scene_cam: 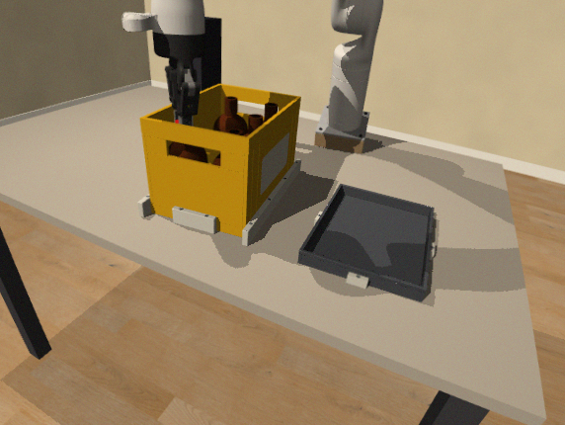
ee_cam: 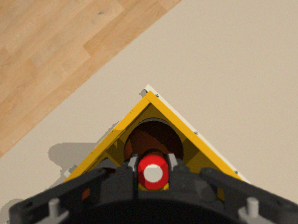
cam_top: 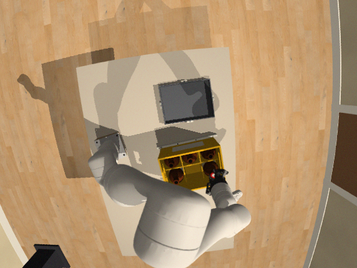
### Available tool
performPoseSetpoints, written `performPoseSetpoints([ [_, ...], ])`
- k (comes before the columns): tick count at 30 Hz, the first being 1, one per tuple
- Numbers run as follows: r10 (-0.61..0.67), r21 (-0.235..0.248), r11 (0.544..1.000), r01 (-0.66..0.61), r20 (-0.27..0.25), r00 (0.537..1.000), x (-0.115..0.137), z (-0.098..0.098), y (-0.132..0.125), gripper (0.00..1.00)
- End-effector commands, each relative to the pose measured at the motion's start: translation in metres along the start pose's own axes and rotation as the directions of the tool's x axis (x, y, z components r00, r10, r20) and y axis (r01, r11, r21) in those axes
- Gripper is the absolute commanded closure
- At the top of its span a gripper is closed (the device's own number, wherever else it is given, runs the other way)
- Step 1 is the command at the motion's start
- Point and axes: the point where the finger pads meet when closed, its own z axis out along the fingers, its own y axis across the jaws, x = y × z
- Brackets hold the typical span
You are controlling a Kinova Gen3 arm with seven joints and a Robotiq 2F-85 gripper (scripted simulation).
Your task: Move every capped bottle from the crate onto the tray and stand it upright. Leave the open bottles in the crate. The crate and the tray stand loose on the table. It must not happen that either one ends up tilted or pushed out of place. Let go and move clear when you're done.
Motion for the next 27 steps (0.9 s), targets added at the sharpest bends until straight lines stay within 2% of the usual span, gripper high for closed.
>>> performPoseSetpoints([
  [1, 0.000, 0.001, 1.000, 0.000, -0.002, 1.000, 0.0005, -0.0006, 0.0000, 1.00],
  [25, 0.000, 0.001, 1.000, 0.000, -0.002, 1.000, 0.0005, -0.0006, -0.0001, 1.00],
  [27, 0.000, 0.001, 1.000, 0.000, -0.001, 1.000, 0.0004, -0.0073, -0.0001, 1.00],
])
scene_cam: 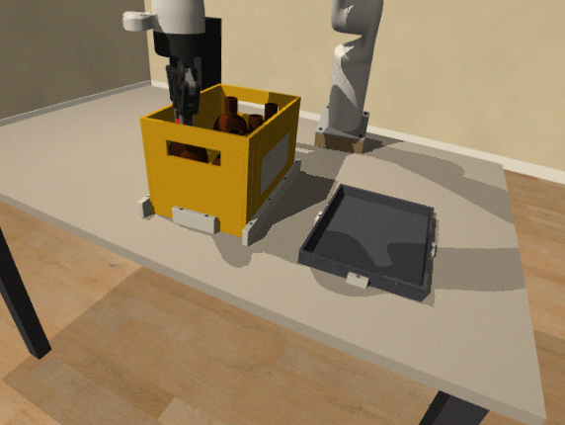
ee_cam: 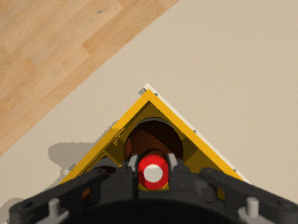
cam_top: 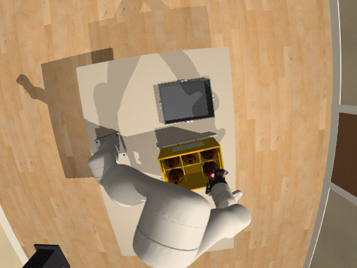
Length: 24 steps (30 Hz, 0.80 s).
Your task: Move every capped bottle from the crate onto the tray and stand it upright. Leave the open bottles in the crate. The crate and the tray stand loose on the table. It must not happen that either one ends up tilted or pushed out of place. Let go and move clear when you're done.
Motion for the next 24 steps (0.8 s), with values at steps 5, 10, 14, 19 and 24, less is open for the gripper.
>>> performPoseSetpoints([
  [5, -0.001, 0.004, 1.000, 0.001, -0.007, 1.000, 0.002, -0.023, -0.001, 1.00],
  [10, -0.001, 0.004, 1.000, 0.001, -0.007, 1.000, 0.002, -0.039, -0.001, 1.00],
  [14, -0.001, 0.004, 1.000, 0.001, -0.006, 1.000, 0.002, -0.049, -0.001, 1.00],
  [19, 0.003, -0.003, 1.000, -0.003, -0.002, 1.000, 0.001, -0.058, 0.001, 1.00],
  [24, 0.001, 0.000, 1.000, -0.001, -0.004, 1.000, 0.002, -0.075, 0.000, 1.00],
])
